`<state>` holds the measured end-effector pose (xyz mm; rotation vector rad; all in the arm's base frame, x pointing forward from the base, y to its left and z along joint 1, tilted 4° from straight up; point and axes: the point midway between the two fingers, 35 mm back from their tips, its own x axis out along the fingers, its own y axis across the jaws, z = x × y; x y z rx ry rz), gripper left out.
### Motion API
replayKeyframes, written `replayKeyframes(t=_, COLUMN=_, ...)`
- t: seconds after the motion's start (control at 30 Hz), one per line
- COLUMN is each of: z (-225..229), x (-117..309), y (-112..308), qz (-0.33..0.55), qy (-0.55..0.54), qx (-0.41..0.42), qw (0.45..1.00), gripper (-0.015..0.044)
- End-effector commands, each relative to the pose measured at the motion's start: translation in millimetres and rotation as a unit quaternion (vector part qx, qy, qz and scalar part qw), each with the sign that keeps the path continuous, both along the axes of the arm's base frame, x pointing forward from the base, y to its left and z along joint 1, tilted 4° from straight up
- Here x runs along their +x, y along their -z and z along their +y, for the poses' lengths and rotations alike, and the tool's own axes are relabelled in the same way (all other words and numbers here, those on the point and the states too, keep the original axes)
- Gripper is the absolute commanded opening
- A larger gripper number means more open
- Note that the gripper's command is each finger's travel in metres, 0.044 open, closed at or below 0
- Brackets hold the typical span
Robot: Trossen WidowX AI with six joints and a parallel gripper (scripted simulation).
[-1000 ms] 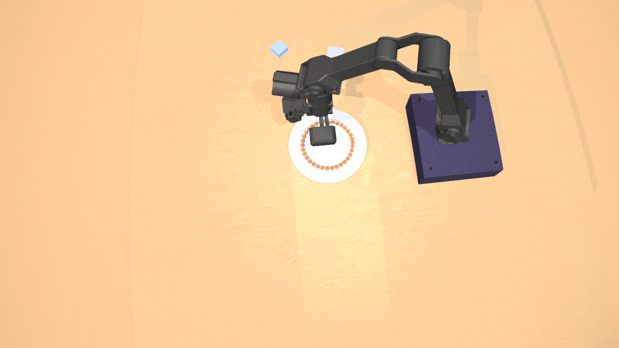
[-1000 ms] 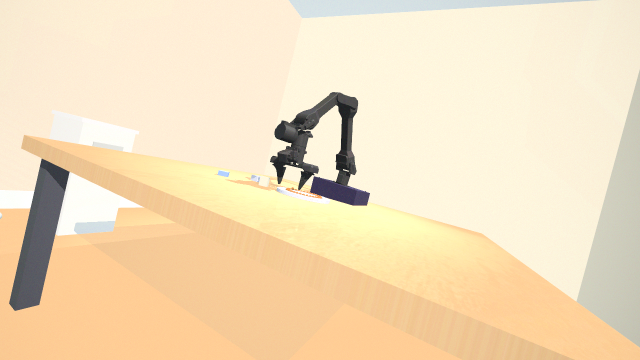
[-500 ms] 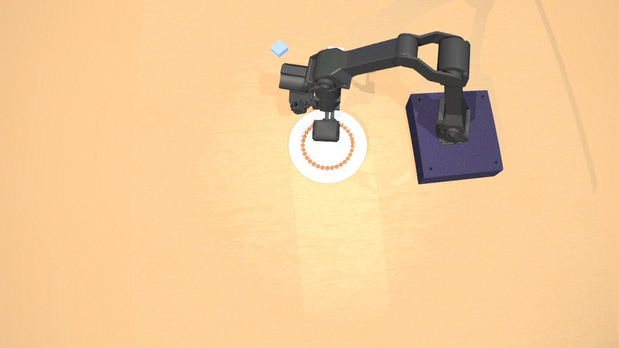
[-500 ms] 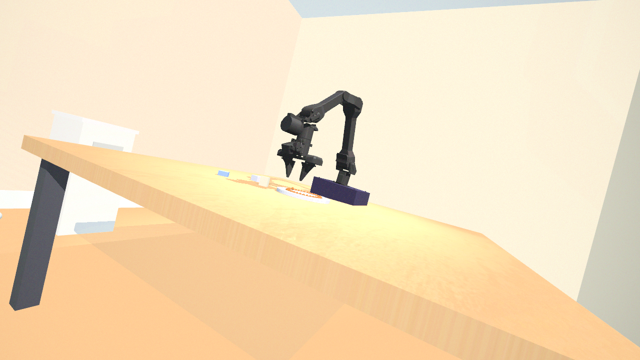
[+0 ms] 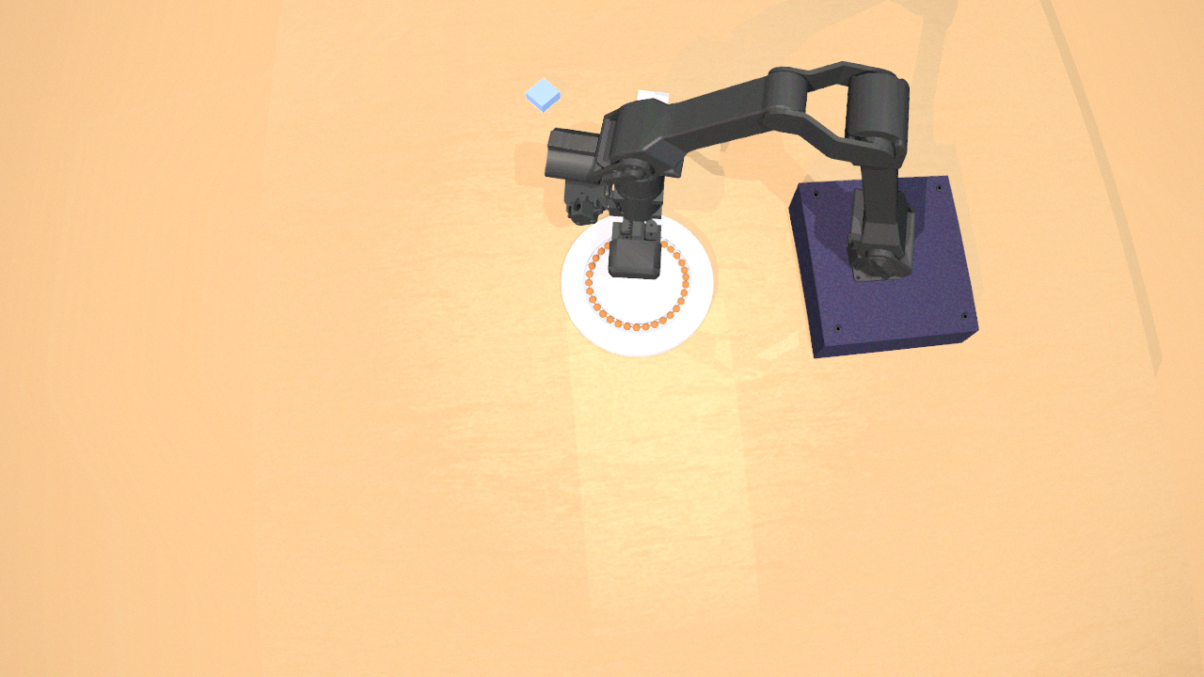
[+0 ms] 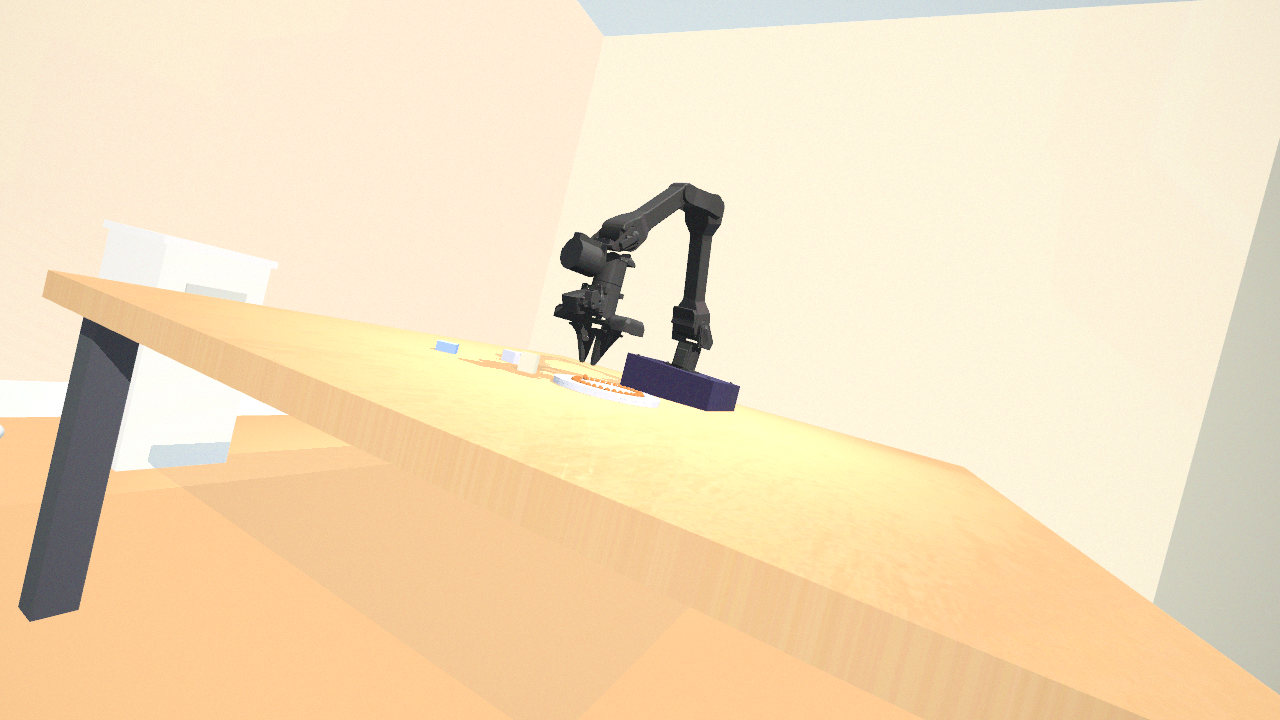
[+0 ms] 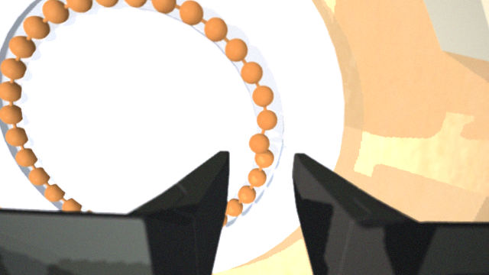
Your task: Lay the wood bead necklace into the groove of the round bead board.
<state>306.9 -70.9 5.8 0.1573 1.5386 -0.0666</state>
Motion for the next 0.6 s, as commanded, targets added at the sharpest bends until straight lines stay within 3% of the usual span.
replayKeyframes(t=0.0, z=0.5, x=-1.1, y=7.0, qz=0.002, qy=0.001, qx=0.000, qw=1.000, gripper=0.0120)
replayKeyframes(t=0.57, z=2.1, x=-3.2, y=28.8, qz=0.005, qy=0.004, qx=0.000, qw=1.000, gripper=0.0120)
